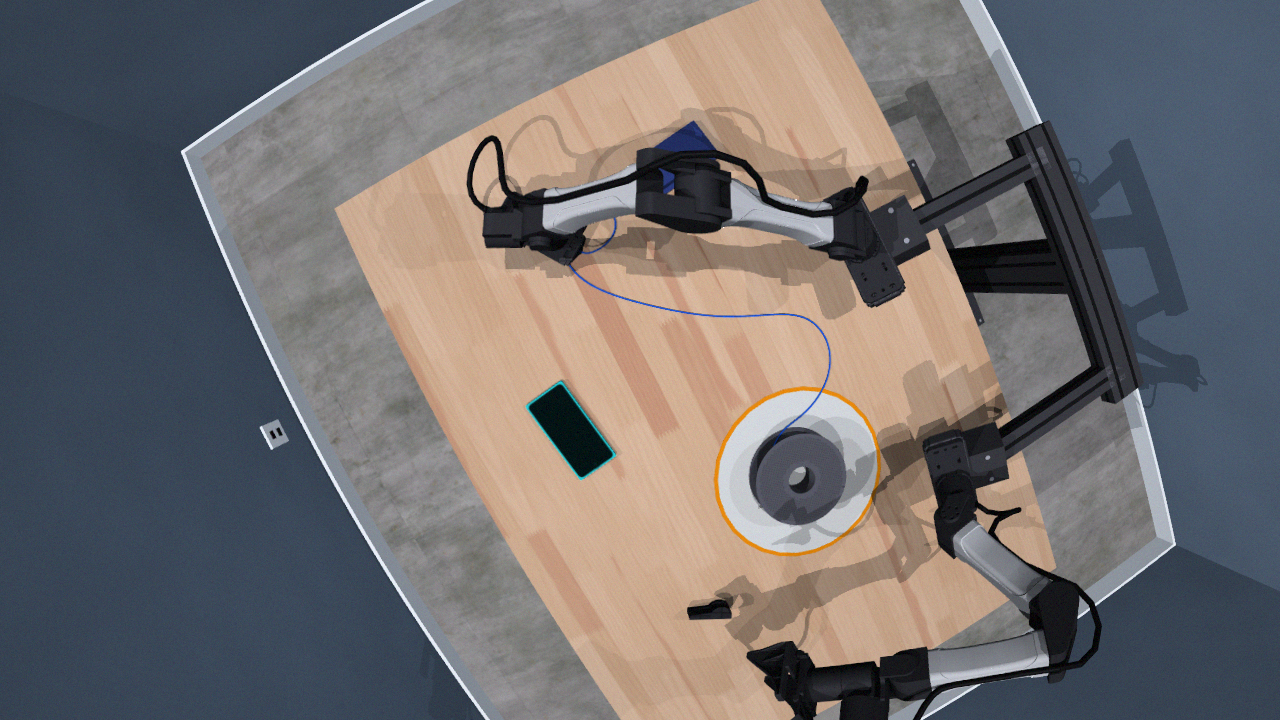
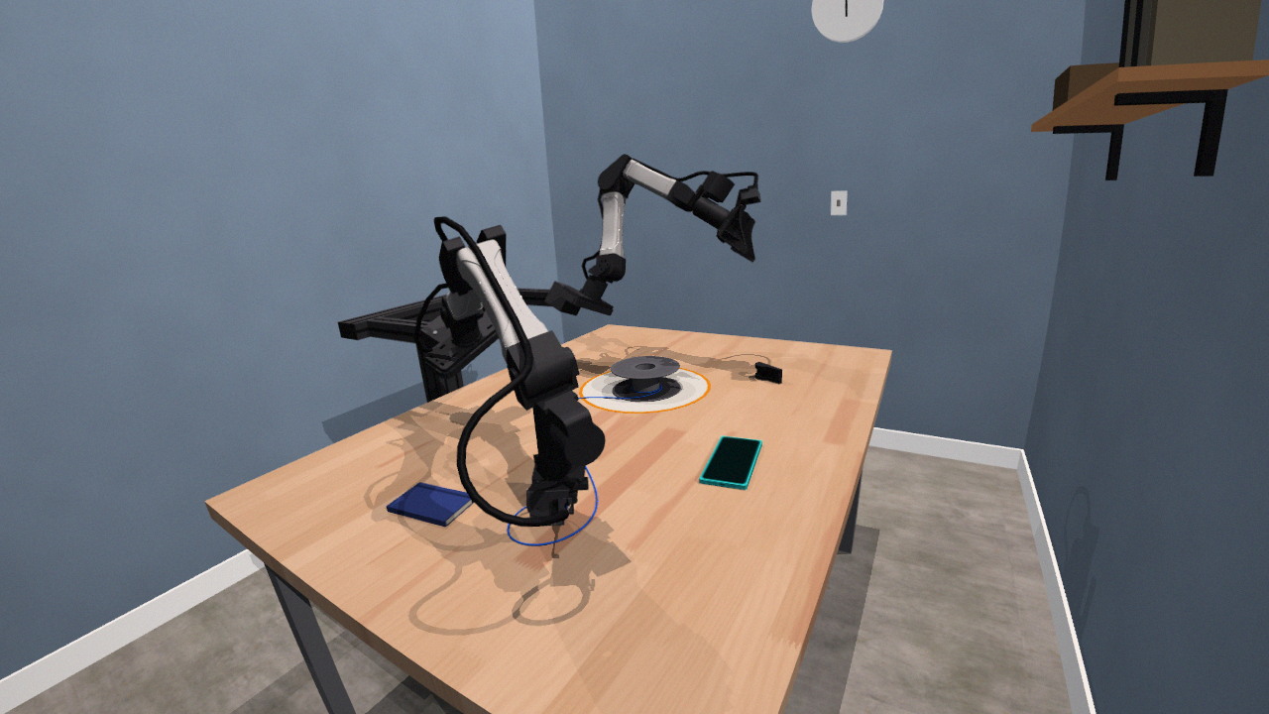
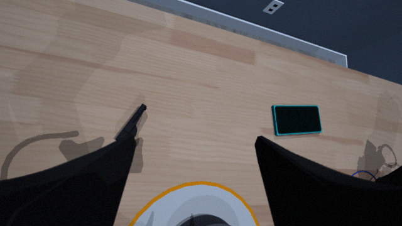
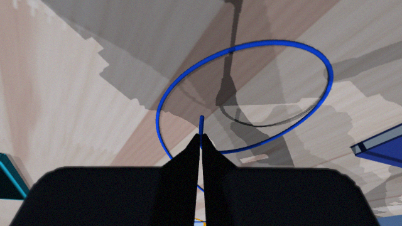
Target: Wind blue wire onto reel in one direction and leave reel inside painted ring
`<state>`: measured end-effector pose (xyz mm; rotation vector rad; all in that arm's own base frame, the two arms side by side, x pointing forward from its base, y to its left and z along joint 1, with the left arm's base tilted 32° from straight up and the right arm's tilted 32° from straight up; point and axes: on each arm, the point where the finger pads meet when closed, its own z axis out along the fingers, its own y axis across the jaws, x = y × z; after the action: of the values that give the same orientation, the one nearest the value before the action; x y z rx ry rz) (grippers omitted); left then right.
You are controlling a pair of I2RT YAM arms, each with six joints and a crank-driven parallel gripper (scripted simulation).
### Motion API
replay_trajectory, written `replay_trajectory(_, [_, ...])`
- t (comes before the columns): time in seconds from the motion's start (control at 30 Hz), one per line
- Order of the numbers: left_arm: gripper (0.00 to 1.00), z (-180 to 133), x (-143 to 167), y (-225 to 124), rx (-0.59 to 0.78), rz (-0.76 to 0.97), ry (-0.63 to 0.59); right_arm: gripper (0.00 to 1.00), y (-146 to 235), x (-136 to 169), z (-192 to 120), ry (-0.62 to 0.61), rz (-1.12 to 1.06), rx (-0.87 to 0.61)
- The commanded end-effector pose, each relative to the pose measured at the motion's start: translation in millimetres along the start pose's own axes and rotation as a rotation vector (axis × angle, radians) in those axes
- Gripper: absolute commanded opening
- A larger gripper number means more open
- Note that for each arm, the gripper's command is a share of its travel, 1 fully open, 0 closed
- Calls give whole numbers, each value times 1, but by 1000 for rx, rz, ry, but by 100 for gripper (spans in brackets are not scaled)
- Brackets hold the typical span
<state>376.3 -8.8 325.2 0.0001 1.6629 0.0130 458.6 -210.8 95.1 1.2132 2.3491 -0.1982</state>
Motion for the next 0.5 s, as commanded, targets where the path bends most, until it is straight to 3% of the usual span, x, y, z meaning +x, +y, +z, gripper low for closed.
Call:
replay_trajectory(0.0, [97, -14, 3, -2, -20, 15, 13, 0, 7, -13, -14, -48, 6, -22])
replay_trajectory(0.47, [97, -46, 115, -19, -95, 77, 294, 0, 7, -13, -14, -48, 6, -22])
